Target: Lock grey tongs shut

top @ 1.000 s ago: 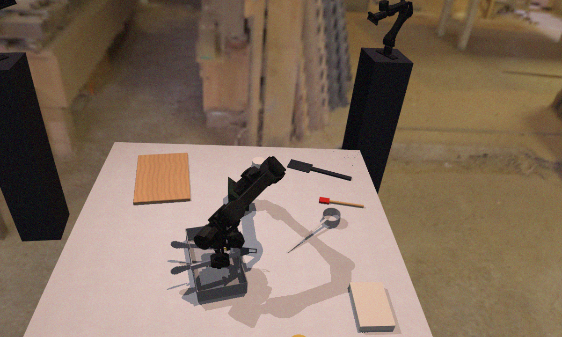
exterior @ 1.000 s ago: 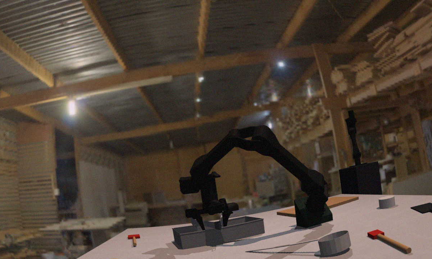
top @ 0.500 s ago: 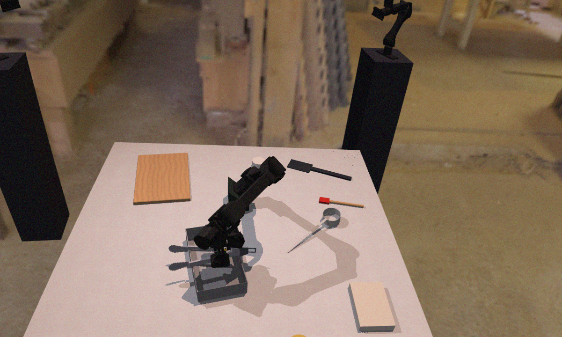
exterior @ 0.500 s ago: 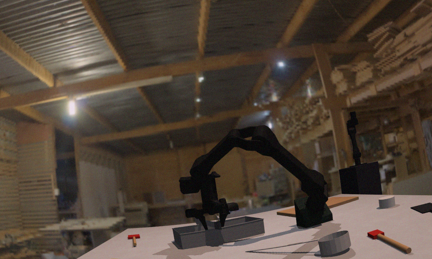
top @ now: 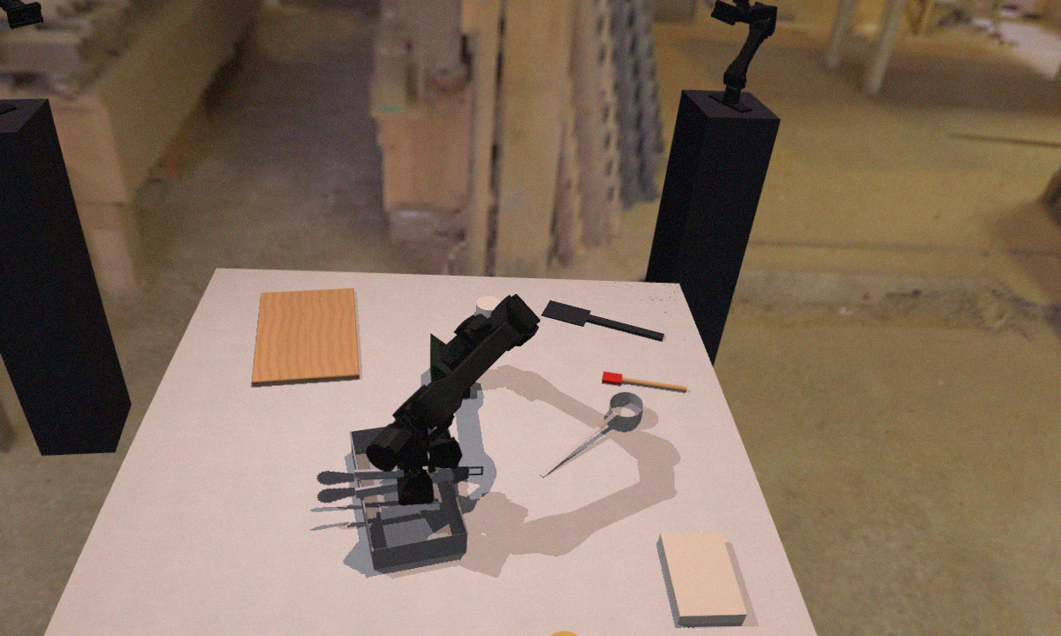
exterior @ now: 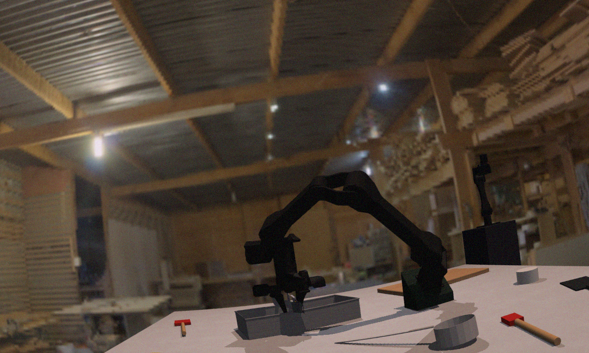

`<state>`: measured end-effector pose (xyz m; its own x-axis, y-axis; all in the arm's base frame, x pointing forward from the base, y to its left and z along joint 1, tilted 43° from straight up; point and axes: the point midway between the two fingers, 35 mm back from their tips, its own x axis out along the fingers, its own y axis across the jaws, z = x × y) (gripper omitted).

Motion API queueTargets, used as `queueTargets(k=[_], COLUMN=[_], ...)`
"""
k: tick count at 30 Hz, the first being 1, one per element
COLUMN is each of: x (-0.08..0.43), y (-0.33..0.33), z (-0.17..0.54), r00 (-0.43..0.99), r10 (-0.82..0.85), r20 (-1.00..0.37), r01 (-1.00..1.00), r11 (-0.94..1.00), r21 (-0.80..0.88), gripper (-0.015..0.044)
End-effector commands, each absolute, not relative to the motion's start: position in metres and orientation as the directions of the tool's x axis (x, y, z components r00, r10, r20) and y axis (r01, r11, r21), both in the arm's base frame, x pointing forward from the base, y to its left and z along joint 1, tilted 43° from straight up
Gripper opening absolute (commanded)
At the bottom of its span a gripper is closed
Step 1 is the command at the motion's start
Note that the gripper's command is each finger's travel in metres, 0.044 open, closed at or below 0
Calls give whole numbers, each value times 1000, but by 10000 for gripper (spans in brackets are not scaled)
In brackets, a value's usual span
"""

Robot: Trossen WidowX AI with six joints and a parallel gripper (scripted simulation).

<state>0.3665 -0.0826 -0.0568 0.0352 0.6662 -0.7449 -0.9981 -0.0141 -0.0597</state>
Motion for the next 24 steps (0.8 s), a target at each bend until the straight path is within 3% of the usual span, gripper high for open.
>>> queueTargets(k=[1, 16, 22, 24], x=[367, 367, 367, 367], y=[-83, -83, -83, -85], z=[-57, -57, -57, -55], r00=[36, 36, 36, 36], r10=[666, 666, 666, 666], r20=[-745, -745, -745, -745], r01=[-998, -998, -998, -998], r11=[-15, -15, -15, -13], r21=[-61, -61, -61, -60], gripper=[115, 15, -143, -150])
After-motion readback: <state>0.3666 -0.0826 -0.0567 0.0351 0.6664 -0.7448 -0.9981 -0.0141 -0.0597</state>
